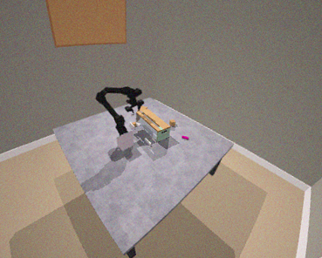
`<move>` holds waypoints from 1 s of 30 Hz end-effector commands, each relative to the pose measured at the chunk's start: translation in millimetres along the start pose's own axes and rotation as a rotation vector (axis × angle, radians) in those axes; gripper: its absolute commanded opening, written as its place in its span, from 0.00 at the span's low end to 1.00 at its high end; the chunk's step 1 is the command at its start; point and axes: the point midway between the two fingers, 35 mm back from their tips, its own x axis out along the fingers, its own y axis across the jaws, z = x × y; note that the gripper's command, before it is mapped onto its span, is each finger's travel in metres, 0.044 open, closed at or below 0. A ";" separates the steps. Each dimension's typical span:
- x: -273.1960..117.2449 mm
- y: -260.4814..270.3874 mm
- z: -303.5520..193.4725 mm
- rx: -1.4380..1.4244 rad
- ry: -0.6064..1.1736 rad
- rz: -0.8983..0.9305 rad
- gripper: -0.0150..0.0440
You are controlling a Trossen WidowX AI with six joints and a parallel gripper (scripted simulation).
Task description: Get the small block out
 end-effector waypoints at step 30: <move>-7.0 12.5 7.2 -1.560 0.171 -0.083 0.74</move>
